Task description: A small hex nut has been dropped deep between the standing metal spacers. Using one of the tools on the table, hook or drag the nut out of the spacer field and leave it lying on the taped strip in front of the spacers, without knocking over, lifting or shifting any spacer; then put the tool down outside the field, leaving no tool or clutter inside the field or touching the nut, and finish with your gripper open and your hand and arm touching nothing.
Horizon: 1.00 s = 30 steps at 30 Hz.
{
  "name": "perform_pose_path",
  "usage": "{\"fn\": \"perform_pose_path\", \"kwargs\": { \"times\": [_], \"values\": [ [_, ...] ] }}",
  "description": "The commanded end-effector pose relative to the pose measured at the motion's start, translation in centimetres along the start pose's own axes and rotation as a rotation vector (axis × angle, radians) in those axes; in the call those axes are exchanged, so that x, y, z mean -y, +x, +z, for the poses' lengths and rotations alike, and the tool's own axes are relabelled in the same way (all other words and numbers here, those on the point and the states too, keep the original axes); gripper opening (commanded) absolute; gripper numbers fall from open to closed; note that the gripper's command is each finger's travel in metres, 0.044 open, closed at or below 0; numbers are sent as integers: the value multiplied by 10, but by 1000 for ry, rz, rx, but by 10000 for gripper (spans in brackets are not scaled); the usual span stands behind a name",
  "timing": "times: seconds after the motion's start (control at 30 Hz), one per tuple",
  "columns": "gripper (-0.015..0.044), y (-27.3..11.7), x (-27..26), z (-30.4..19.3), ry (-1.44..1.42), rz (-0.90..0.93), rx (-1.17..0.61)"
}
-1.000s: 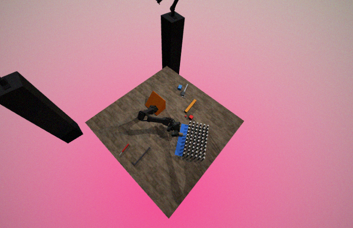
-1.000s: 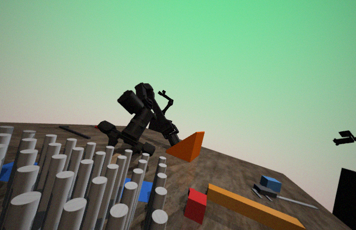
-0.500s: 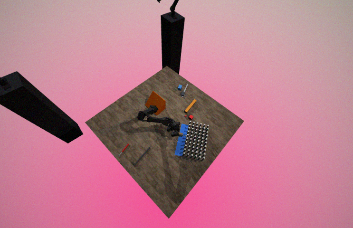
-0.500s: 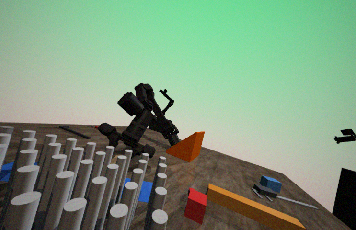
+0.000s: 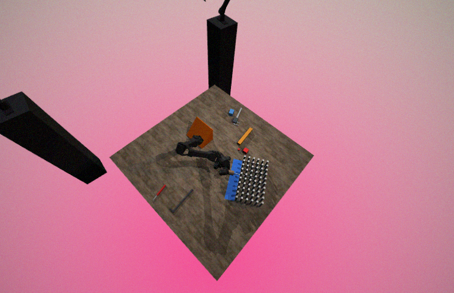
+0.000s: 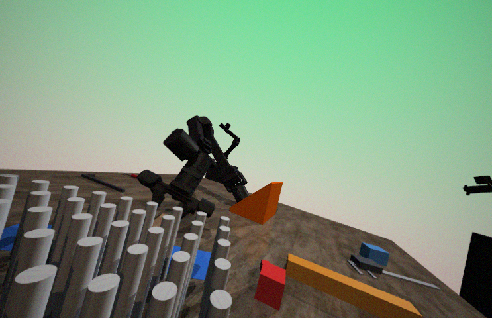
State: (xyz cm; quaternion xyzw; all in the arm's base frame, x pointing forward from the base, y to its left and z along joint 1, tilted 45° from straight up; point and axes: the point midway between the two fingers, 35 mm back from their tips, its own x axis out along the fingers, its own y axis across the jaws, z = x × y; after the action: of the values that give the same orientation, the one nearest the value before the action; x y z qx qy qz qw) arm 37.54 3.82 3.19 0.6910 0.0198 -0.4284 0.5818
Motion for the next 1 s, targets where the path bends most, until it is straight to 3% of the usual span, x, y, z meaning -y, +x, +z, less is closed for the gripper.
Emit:
{"fn": "perform_pose_path", "kwargs": {
  "times": [0.0, 0.97],
  "values": [
    [0, -3, -1, 3, -3, 3, -4],
    [0, -10, -1, 19, -4, 2, -2]
  ]
}}
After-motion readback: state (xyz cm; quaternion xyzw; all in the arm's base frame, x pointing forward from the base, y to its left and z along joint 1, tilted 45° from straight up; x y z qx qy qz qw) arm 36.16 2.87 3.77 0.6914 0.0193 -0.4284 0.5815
